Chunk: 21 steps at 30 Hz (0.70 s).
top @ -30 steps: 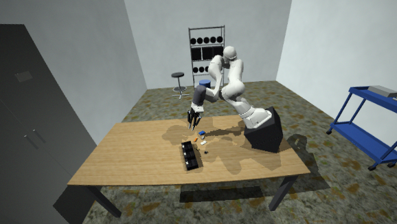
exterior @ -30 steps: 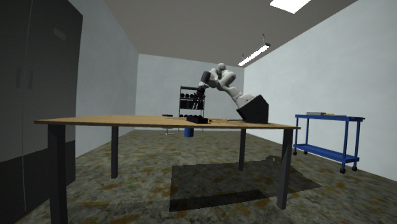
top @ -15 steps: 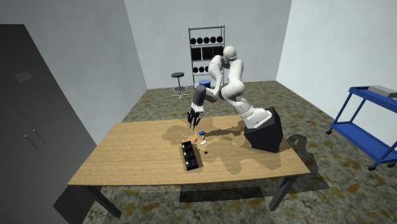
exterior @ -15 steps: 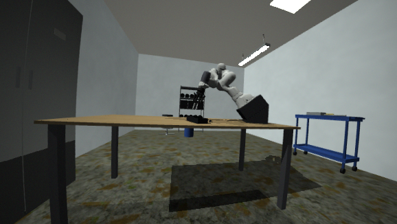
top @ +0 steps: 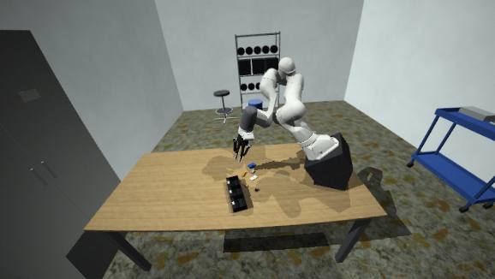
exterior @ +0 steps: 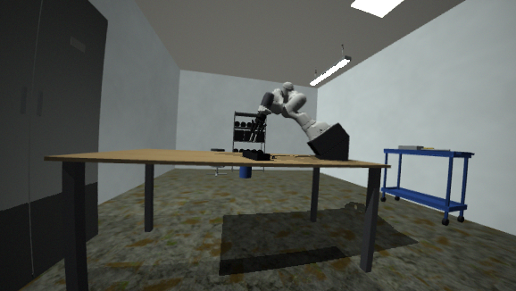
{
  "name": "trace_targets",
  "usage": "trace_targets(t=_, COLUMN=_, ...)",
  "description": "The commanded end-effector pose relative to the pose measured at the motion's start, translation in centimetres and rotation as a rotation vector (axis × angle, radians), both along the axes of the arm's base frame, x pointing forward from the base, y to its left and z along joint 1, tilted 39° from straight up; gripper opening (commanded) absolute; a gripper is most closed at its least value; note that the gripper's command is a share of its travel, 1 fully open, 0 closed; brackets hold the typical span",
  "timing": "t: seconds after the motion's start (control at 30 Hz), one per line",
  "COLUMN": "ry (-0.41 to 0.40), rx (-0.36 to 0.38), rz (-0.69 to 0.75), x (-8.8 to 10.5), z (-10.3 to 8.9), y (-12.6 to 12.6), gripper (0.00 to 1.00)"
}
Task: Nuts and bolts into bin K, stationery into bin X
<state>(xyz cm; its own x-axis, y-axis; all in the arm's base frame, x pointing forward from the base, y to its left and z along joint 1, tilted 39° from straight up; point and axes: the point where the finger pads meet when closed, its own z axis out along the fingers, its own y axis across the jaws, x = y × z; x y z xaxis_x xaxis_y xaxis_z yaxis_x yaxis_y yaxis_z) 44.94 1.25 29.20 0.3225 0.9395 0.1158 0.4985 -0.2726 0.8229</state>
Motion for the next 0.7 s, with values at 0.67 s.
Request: trace_targets(t=0.67, ry=-0.146, rx=-0.483, rz=0.227, x=3.0, z=9.7, y=0.1, gripper=0.18)
